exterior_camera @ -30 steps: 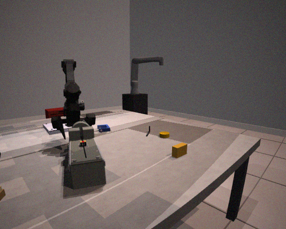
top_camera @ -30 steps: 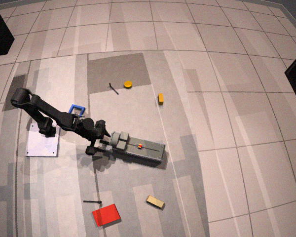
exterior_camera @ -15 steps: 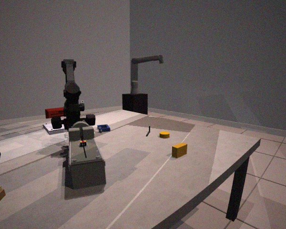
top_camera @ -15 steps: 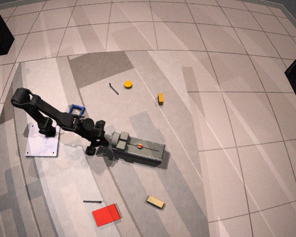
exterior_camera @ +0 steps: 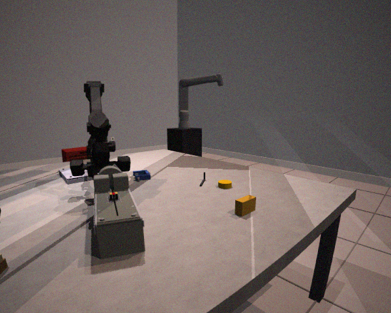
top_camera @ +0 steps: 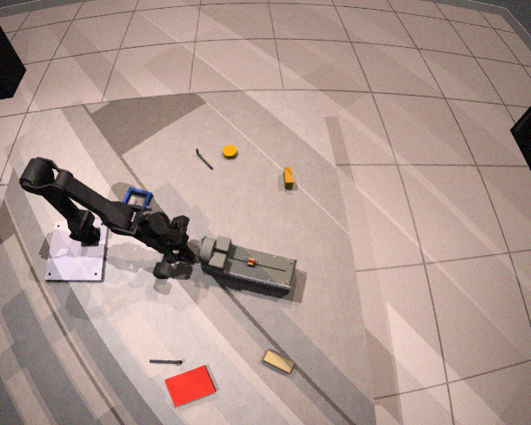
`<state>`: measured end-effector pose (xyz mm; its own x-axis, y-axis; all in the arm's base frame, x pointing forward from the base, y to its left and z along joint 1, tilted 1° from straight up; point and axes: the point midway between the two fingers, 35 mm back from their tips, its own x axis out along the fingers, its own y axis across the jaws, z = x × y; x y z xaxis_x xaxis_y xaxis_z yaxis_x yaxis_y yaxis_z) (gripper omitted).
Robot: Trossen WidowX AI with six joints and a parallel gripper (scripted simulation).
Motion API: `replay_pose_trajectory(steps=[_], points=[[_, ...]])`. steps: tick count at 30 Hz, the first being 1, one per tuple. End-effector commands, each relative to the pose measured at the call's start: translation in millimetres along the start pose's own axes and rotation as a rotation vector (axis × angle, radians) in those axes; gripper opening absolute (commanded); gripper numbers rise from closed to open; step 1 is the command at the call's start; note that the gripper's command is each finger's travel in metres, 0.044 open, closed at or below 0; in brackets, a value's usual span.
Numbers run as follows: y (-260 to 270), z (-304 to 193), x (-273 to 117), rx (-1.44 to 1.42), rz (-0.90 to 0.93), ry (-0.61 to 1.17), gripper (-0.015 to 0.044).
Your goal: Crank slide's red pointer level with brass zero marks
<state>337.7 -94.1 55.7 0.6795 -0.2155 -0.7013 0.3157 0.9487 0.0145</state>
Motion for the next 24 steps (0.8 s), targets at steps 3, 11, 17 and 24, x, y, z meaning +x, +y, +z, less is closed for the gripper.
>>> replay_pose_trajectory(steps=[3,11,17,24], points=[[-2.1,1.9,-2.0,-0.001,0.000,-0.001,0.0000],[-4.9,4.9,-5.2,-0.002,0.000,-0.001,0.0000],[-6.4,7.1,-7.5,-0.002,0.000,-0.001,0.0000],[-7.5,10.0,-10.6,-0.002,0.000,-0.001,0.0000]])
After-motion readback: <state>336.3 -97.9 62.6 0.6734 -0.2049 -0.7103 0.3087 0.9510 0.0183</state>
